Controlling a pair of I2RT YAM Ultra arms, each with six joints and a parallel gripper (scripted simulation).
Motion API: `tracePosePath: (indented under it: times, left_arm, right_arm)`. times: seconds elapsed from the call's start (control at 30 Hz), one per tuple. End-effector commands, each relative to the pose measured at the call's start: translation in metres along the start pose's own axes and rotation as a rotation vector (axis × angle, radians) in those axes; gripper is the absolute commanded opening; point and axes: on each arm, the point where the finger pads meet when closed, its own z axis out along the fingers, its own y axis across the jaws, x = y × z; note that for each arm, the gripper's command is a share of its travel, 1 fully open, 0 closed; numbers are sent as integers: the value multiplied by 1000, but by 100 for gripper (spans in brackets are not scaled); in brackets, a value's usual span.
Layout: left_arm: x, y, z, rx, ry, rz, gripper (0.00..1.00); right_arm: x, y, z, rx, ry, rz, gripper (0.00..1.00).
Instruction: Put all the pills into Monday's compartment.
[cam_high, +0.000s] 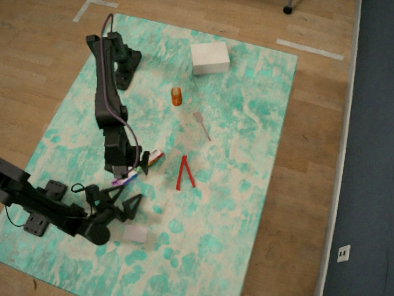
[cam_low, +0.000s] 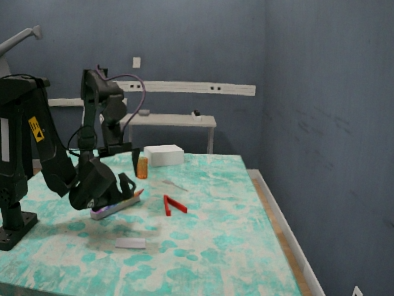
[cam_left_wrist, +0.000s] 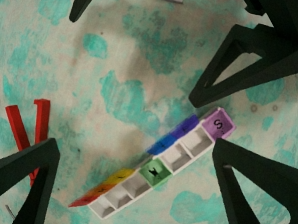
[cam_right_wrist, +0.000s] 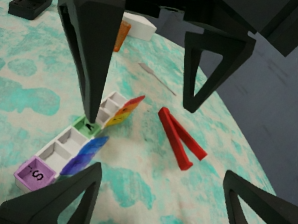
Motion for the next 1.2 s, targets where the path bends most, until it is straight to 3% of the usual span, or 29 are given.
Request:
tracePosePath:
  times: [0.0, 0.57, 0.73, 1.03, 1.1, 1.17]
  left_arm:
    - [-5, 1, -6, -3, -19, -1, 100]
    - [-5, 1, -6, -3, -19, -1, 100]
    - [-5, 1, -6, -3, -19, -1, 100]
    - [-5, 1, -6, -3, -19, -1, 100]
    - [-5, 1, -6, -3, -19, -1, 100]
    - [-5, 1, -6, -3, -19, -1, 100]
  right_arm:
    - [-1, -2, 0, 2, -2, -7, 100]
    - [-1, -2, 0, 2, -2, -7, 100]
    - [17, -12, 2, 28, 88, 111, 100]
    - [62, -96, 3, 241, 352, 373, 100]
    - [62, -96, 3, 241, 352, 373, 100]
    - [53, -120, 11, 294, 374, 387, 100]
